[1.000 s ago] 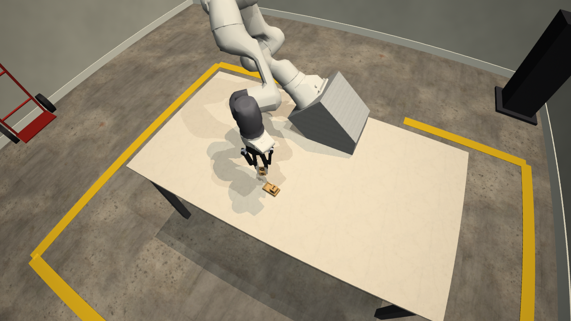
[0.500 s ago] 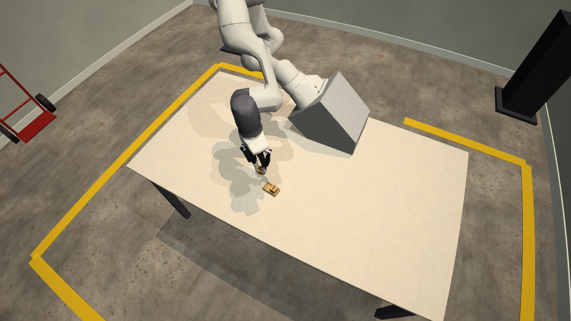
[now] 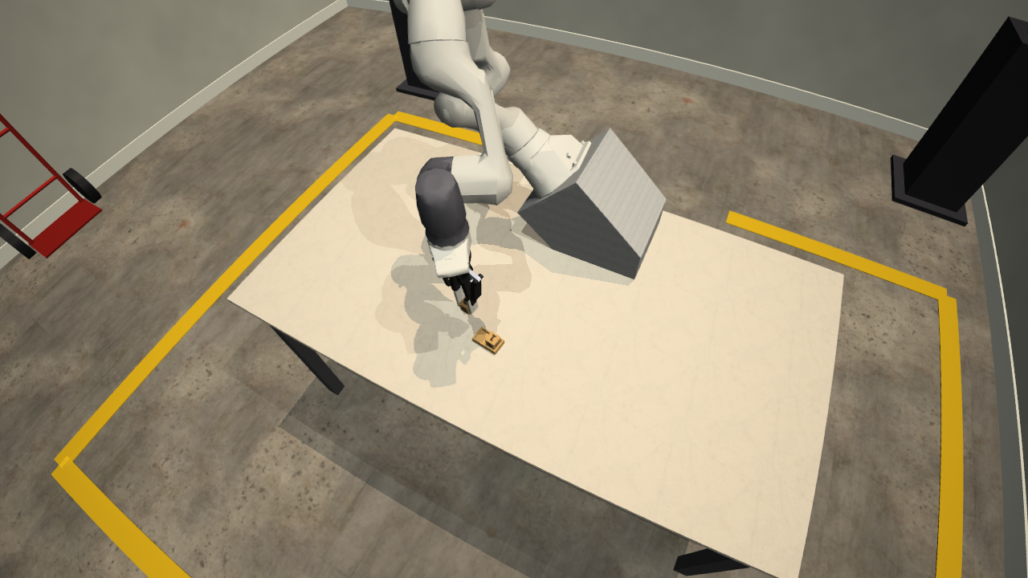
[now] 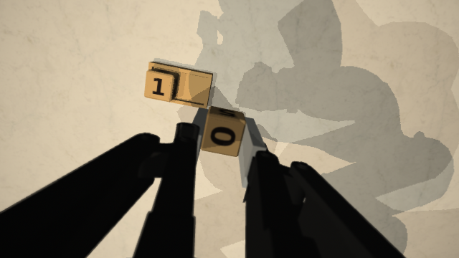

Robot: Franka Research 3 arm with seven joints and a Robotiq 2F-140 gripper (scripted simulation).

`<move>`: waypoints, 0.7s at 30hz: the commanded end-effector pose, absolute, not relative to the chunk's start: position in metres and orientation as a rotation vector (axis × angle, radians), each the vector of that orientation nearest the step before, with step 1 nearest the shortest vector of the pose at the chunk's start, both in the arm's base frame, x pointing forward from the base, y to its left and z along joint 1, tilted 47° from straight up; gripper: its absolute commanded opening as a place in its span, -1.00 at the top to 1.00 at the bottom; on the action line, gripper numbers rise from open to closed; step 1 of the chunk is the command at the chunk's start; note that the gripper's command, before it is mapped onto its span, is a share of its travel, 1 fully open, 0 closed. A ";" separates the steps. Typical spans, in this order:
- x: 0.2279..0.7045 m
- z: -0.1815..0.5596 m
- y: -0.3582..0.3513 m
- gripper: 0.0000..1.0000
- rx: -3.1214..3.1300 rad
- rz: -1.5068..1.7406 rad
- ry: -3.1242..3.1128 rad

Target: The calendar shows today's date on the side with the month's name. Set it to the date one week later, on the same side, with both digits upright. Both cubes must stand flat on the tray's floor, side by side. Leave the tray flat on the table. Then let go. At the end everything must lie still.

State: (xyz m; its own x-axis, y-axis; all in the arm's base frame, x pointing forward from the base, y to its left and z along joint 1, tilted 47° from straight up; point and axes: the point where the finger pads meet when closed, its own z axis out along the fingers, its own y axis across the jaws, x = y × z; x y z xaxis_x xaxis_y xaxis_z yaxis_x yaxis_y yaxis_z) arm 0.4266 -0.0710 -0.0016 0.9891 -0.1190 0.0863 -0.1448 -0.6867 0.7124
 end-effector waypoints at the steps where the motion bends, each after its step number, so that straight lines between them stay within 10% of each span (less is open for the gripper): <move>1: 0.427 -0.002 -0.071 0.68 2.324 0.115 -0.335; 21: 0.427 0.009 -0.081 0.68 2.206 0.348 -0.864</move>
State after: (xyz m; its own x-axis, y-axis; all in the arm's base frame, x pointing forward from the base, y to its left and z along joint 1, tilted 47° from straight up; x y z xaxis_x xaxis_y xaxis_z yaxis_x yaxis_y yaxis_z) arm 0.4281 -0.0798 0.0078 0.8313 -0.3950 0.3911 -0.5558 -0.5749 0.6005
